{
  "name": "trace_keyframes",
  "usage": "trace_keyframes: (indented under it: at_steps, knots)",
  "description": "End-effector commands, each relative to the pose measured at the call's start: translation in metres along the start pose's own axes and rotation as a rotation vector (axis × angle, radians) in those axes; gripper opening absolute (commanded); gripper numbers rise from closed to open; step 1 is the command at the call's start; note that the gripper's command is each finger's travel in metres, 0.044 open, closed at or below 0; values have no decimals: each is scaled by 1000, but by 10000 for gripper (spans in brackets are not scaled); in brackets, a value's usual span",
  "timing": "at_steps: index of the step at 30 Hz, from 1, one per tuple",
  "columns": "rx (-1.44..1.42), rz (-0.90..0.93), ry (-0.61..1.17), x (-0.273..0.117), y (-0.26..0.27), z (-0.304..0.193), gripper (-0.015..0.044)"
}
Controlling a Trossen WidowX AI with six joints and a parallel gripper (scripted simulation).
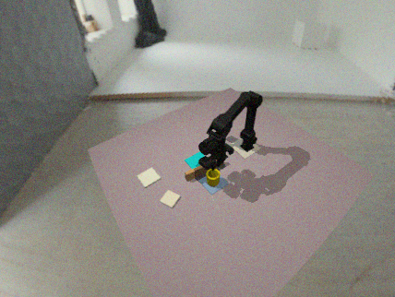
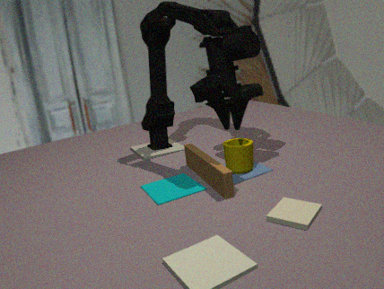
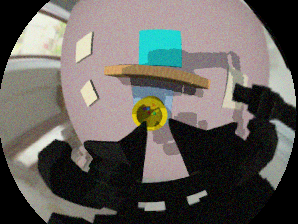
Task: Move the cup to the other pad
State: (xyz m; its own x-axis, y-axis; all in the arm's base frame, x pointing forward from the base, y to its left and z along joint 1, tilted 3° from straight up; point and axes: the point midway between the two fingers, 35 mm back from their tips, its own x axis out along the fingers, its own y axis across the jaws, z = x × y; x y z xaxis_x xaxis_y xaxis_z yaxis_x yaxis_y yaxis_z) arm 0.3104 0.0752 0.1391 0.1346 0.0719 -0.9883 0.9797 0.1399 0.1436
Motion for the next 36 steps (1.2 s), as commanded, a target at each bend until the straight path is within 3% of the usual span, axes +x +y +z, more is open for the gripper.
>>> trace_keyframes:
  at_steps: [1, 36]
  knots:
    - [127, -117, -4, 2, -10, -6, 166]
    - [127, -117, -4, 45, -14, -5, 166]
